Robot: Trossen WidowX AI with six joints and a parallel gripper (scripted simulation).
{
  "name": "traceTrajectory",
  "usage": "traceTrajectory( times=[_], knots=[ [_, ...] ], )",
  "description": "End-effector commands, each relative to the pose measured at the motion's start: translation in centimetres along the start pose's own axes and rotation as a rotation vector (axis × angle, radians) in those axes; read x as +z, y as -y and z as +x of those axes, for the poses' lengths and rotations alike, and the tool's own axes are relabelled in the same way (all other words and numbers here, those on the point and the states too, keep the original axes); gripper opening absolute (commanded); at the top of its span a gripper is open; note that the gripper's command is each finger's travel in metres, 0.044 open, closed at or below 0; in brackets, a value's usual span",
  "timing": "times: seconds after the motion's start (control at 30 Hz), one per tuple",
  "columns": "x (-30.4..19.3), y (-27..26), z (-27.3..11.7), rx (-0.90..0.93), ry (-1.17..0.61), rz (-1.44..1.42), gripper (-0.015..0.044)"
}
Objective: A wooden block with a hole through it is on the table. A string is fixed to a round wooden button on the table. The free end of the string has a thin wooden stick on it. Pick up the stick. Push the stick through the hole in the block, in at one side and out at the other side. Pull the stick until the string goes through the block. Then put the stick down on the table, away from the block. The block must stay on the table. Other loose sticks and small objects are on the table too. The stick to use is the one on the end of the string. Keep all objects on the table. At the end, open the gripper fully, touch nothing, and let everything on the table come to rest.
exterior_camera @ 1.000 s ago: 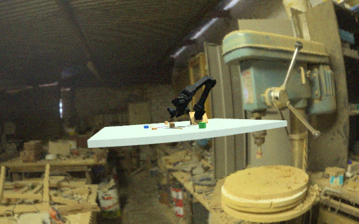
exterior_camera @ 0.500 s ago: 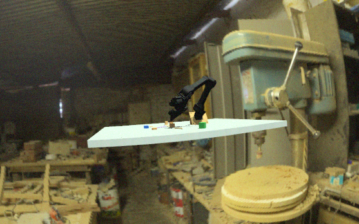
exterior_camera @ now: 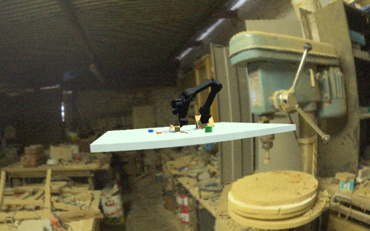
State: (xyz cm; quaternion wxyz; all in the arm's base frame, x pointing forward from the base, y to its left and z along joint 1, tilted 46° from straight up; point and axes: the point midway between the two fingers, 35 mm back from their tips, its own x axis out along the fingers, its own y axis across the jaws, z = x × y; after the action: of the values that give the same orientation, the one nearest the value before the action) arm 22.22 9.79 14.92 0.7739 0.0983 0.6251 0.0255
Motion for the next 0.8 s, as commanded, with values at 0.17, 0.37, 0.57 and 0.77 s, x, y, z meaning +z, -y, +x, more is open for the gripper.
traceTrajectory(
  times=[0.17, 0.37, 0.57, 0.77],
  knots=[
    [0.6, 0.8, 1.4, 0.294, -0.090, -0.855, 0.0440],
    [0.8, 1.0, 1.5, 0.389, -0.033, -1.105, 0.0440],
    [1.3, 1.3, 1.5, 0.483, 0.063, -1.340, 0.0440],
    [1.7, 1.5, 1.4, 0.547, 0.191, -1.578, 0.0440]
  ],
)
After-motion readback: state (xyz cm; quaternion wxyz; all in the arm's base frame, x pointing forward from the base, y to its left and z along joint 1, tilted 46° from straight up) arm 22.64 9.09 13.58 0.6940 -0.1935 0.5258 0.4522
